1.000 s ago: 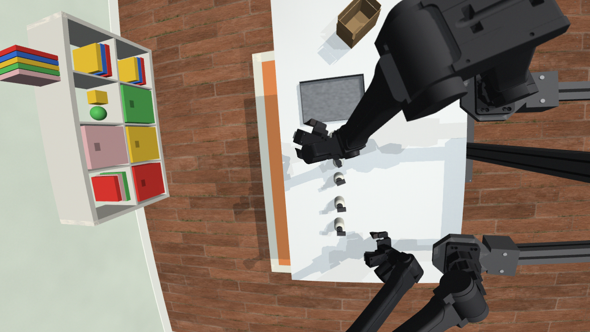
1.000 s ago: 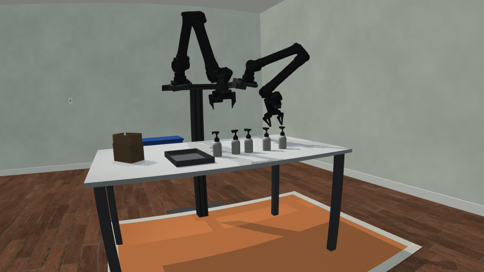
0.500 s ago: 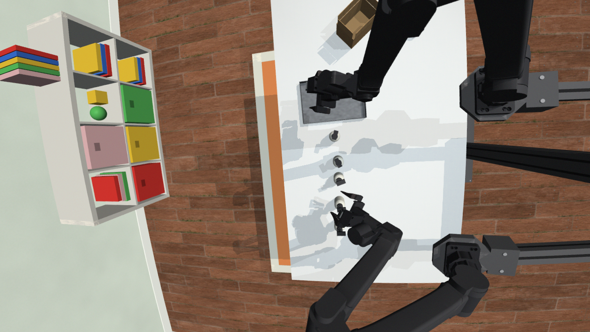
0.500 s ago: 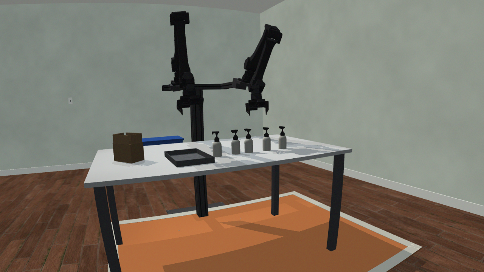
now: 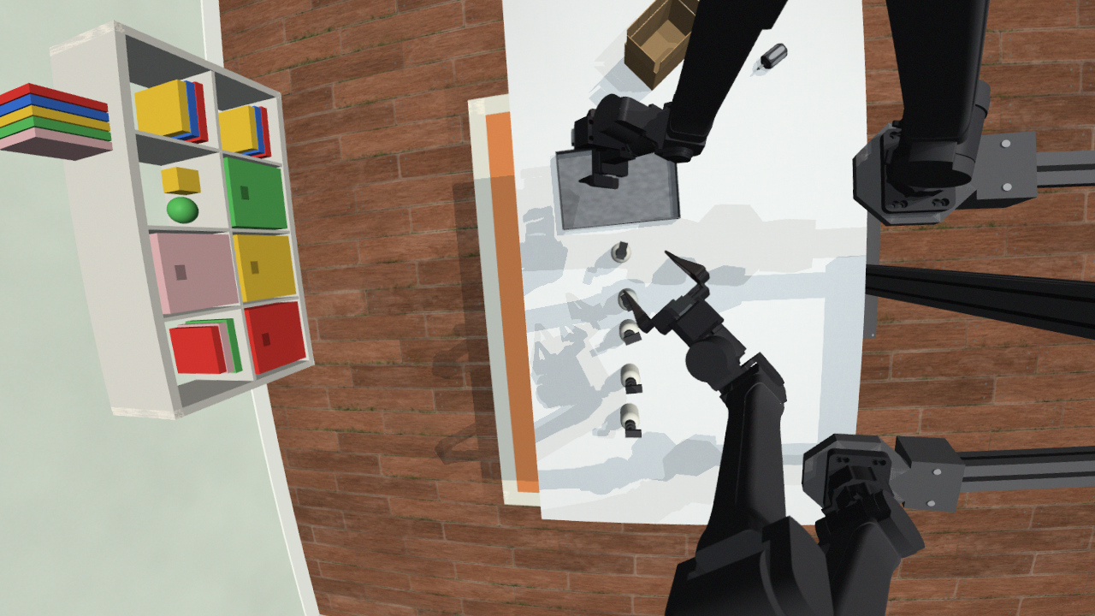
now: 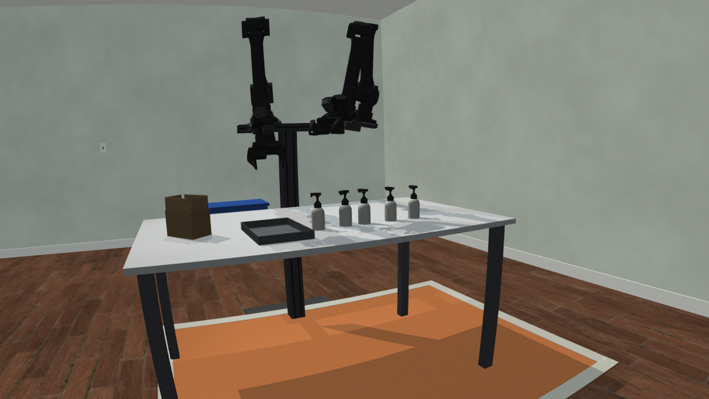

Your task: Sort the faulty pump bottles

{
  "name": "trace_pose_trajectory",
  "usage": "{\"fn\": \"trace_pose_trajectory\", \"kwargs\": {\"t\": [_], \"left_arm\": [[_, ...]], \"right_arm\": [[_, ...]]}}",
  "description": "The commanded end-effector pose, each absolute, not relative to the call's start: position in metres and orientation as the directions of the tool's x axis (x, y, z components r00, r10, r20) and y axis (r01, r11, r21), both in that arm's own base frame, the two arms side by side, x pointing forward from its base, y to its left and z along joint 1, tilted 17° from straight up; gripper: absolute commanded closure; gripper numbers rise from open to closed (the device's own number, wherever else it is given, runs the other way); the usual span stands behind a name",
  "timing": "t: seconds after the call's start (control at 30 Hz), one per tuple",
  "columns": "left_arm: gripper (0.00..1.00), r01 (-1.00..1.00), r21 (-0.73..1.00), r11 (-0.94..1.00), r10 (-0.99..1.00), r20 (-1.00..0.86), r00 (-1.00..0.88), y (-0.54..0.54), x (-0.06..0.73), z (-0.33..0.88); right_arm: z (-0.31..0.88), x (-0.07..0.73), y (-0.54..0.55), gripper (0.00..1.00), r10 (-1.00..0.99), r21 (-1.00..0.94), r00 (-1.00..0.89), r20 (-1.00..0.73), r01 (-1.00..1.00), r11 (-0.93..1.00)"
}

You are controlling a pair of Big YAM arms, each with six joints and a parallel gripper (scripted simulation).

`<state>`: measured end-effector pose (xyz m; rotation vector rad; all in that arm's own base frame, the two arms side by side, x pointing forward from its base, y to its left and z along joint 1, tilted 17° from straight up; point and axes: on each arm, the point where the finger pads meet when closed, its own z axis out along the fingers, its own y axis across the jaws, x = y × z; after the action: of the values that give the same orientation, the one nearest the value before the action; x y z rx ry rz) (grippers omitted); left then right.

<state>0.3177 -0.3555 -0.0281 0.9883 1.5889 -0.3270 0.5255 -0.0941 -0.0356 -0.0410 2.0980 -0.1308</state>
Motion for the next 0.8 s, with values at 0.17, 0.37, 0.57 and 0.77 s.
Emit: {"fn": "trace_pose_trajectory", "kwargs": {"t": [0.17, 0.37, 0.57, 0.77], "left_arm": [[0.00, 0.792, 0.281, 0.543, 0.324, -0.940, 0.111, -0.410, 0.275, 0.009], [0.00, 0.789, 0.293, 0.540, 0.343, -0.933, 0.112, -0.407, 0.277, 0.002], [0.57, 0.779, 0.194, 0.596, 0.341, -0.940, -0.027, -0.399, 0.293, -0.007], [1.00, 0.713, 0.072, 0.698, 0.381, -0.880, -0.283, -0.373, 0.319, -0.039]], "right_arm": [[-0.027, 0.529, -0.093, 0.00, -0.101, -0.124, -0.484, -0.869, 0.016, 0.992], [-0.027, 0.529, -0.093, 0.00, -0.101, -0.124, -0.484, -0.869, 0.016, 0.992], [-0.027, 0.529, -0.093, 0.00, -0.101, -0.124, -0.484, -0.869, 0.016, 0.992], [-0.027, 0.529, -0.093, 0.00, -0.101, -0.124, -0.484, -0.869, 0.016, 0.992]]}}
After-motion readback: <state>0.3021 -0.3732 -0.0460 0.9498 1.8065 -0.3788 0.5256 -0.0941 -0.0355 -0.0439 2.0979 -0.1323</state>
